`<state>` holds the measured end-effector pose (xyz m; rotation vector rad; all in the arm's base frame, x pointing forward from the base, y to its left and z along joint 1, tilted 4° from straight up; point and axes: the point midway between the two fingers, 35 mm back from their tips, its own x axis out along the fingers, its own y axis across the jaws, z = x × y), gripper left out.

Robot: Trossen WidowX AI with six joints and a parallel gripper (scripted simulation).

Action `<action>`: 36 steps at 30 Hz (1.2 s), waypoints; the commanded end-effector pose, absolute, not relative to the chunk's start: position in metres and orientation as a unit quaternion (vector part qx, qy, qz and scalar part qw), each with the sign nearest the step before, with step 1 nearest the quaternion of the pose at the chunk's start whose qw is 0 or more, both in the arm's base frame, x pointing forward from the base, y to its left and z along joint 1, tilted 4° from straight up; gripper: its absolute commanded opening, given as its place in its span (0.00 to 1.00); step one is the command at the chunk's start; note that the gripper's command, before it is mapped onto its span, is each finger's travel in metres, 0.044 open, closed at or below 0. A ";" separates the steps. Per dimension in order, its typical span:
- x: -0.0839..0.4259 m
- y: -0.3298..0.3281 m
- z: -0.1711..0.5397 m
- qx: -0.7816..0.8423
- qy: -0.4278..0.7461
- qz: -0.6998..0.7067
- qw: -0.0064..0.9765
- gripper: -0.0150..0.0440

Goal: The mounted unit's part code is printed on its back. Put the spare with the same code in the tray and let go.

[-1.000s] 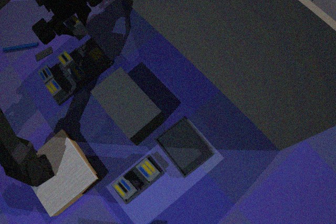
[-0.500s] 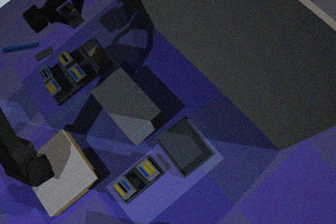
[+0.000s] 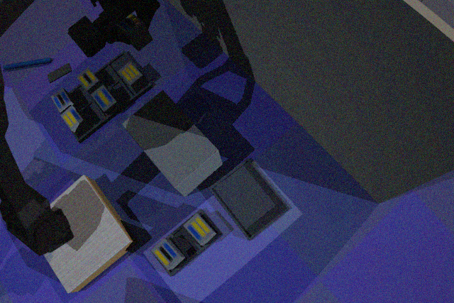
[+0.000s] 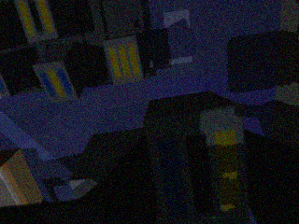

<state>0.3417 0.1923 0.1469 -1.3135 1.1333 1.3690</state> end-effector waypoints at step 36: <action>0.384 -0.071 0.147 -0.538 0.466 0.546 0.443 0.25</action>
